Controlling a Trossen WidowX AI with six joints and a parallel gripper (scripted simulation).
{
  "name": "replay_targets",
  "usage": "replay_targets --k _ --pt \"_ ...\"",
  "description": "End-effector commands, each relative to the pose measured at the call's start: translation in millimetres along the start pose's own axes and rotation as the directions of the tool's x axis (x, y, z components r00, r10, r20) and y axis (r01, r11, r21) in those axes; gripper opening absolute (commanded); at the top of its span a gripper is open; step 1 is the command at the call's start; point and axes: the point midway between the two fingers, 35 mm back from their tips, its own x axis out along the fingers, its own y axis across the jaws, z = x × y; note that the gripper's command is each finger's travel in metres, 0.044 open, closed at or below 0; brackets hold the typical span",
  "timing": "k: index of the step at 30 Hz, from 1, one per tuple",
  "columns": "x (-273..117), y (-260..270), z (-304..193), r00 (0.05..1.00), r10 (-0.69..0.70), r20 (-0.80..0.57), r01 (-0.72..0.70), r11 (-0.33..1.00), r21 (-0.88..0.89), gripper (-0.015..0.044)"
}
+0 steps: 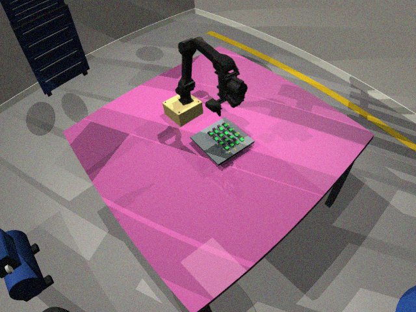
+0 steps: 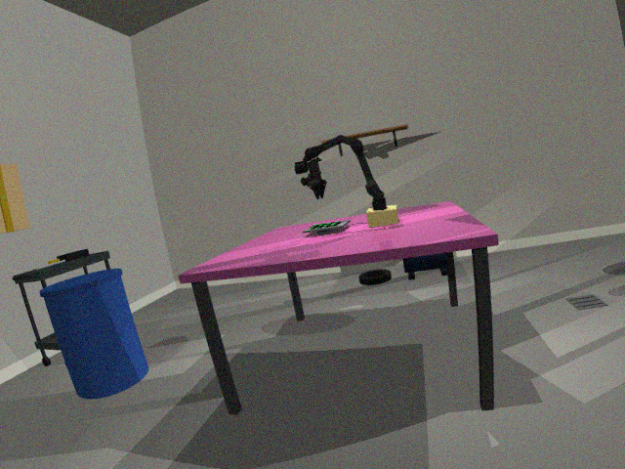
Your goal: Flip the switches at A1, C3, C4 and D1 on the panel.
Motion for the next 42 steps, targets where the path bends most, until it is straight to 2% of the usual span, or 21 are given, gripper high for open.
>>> replay_targets --k 1,7,15,19,42 --pt "2 1 2 1.000 -0.001 0.001 0.001 1.000 0.001 0.0374" --pt "79 29 50 1.000 -0.016 0.024 0.015 0.999 0.043 0.0216" --pt "83 31 51 1.000 -0.017 0.026 0.016 0.999 0.045 0.0006" --pt "115 30 51 0.999 -0.018 0.049 0.016 0.999 0.045 0.0000" --pt "141 30 51 0.999 -0.018 0.051 0.016 0.999 0.045 0.0000"
